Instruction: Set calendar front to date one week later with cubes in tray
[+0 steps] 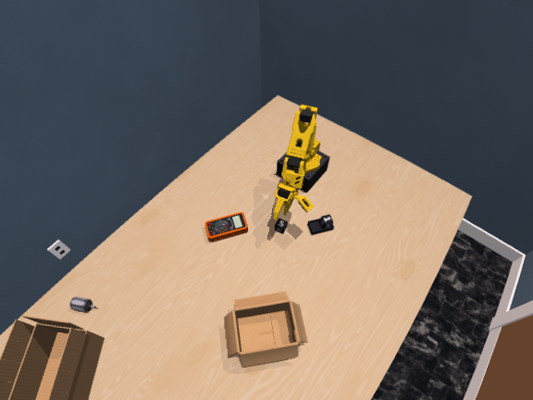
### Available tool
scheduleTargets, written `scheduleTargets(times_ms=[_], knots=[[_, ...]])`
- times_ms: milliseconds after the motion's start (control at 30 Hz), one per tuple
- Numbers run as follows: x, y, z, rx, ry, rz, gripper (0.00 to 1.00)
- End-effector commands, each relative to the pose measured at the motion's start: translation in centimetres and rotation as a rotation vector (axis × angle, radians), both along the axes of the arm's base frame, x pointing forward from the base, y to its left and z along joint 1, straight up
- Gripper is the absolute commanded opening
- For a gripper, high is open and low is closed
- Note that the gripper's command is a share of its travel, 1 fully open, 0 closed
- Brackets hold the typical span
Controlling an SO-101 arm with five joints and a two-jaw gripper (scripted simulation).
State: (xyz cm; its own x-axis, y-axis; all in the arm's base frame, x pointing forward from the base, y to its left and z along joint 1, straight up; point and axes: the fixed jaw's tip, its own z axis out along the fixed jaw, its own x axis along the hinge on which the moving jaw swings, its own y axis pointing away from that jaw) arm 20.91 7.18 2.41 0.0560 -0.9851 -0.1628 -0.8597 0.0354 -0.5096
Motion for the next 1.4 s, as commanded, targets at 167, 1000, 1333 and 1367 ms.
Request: scheduleTargets(times_ms=[167,1000,1333,1367], knots=[[-1.4,-0.8,-2.3,-0.122,0.276,0.084,0.35],[-2.2,-1.5,-4.2,-0.218,0.511,0.154,0.35],[-2.2,-1.5,-4.2,-0.218,0.511,0.154,0.35],[-2.2,-1.5,-4.2,-0.218,0.511,0.154,0.35]])
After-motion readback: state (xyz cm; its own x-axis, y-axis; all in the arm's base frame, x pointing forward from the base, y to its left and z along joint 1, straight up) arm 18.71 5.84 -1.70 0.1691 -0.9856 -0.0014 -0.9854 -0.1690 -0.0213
